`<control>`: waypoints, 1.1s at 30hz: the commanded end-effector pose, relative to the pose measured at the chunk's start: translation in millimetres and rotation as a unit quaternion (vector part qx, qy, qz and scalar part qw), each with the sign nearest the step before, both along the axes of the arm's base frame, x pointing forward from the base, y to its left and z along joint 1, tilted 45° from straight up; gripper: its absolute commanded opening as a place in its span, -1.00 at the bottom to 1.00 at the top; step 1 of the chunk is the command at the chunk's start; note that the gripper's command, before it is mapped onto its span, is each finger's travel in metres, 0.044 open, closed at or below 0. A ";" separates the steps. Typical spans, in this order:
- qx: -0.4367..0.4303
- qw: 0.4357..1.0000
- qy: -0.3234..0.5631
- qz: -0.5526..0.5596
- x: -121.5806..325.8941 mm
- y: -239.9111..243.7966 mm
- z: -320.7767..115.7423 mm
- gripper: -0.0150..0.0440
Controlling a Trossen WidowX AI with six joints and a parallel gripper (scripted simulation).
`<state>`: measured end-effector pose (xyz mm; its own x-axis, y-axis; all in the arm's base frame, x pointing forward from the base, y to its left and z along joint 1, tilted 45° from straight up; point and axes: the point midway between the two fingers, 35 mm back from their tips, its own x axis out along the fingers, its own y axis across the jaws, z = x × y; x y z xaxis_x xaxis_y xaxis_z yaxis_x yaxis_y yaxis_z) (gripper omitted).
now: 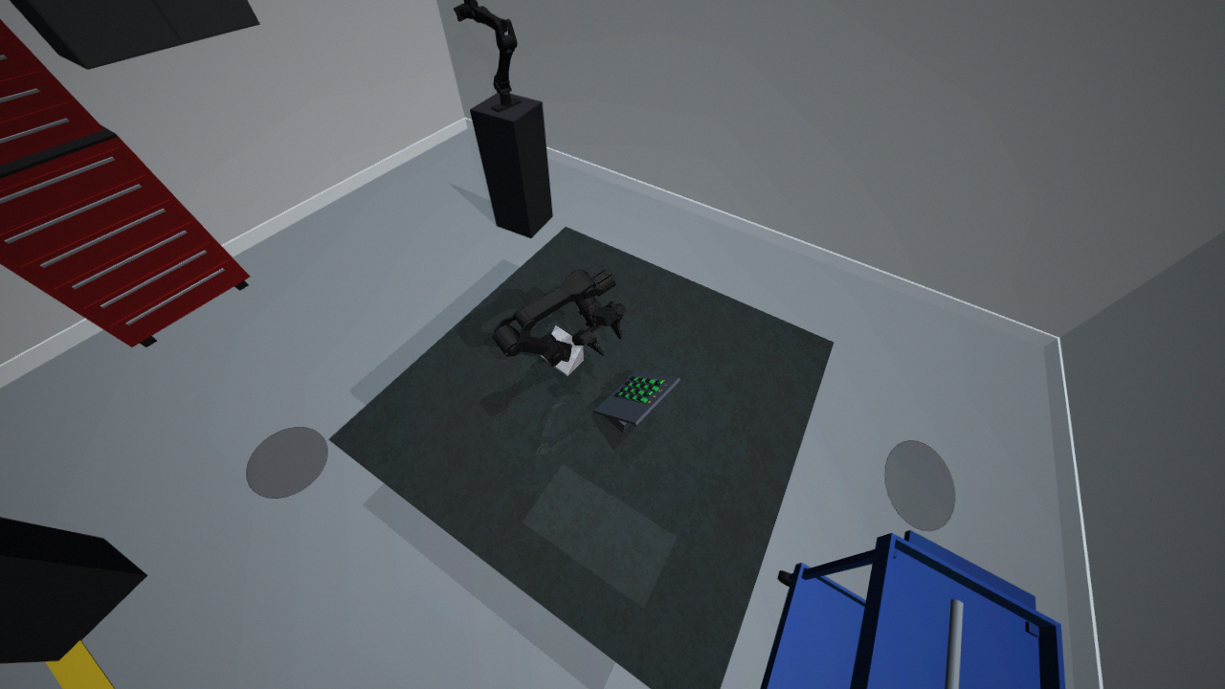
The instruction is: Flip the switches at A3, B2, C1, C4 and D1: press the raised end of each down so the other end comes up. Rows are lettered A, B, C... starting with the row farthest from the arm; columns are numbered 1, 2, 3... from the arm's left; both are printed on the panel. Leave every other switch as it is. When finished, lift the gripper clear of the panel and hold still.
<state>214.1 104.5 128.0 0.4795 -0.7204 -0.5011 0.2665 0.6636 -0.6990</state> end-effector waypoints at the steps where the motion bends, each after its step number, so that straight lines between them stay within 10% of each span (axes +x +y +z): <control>1: 0.001 1.000 0.001 0.000 2.0 -0.5 -0.6 0.78; 15: -0.004 1.000 -0.019 -0.004 108.7 -64.8 1.8 -0.47; 33: -0.001 1.000 -0.012 -0.013 127.2 -91.0 -14.1 -0.49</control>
<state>338.9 14.1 116.5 0.4685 -0.7381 -0.4855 0.3080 0.6515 -0.6933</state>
